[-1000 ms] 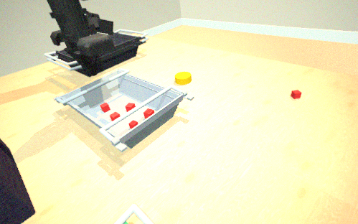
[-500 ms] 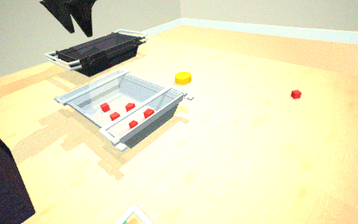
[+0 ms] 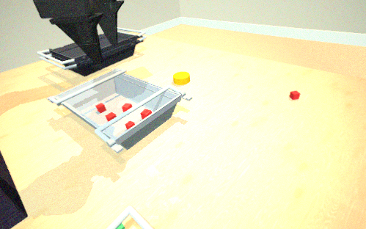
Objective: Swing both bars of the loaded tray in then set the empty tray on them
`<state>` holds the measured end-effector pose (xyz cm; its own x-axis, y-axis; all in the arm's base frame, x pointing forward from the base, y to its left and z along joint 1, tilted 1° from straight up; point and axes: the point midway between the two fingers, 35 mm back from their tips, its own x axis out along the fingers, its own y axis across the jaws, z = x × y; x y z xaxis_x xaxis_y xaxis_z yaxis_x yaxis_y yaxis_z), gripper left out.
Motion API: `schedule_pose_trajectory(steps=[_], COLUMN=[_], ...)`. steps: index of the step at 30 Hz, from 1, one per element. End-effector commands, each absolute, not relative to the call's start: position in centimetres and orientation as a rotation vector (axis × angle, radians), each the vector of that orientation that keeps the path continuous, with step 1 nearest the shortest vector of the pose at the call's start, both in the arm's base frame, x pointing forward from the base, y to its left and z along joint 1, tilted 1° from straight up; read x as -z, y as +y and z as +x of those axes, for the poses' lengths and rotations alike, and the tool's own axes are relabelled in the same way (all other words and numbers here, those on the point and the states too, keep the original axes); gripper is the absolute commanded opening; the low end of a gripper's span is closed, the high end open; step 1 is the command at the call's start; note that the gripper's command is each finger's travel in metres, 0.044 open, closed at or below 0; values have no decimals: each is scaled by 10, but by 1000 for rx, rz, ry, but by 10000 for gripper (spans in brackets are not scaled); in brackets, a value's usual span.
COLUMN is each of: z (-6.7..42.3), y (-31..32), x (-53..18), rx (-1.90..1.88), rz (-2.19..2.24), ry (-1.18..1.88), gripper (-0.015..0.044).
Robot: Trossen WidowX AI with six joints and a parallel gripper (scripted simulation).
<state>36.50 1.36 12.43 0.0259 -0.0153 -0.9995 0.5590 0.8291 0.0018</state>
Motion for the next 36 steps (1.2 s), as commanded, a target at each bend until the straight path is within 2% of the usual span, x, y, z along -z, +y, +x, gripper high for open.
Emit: schedule_pose_trajectory(steps=[1,6,12,21,36], z=[351,313,246,129,129], y=[-50,-129,-201,-251,-255], x=[-115,-96,-73,-40,-10], rx=[741,1112,1535,2048,2057], rz=[748,1126,1563,2103,2112], ry=[1395,1214,891,216,199], gripper=[440,440,440,440,440])
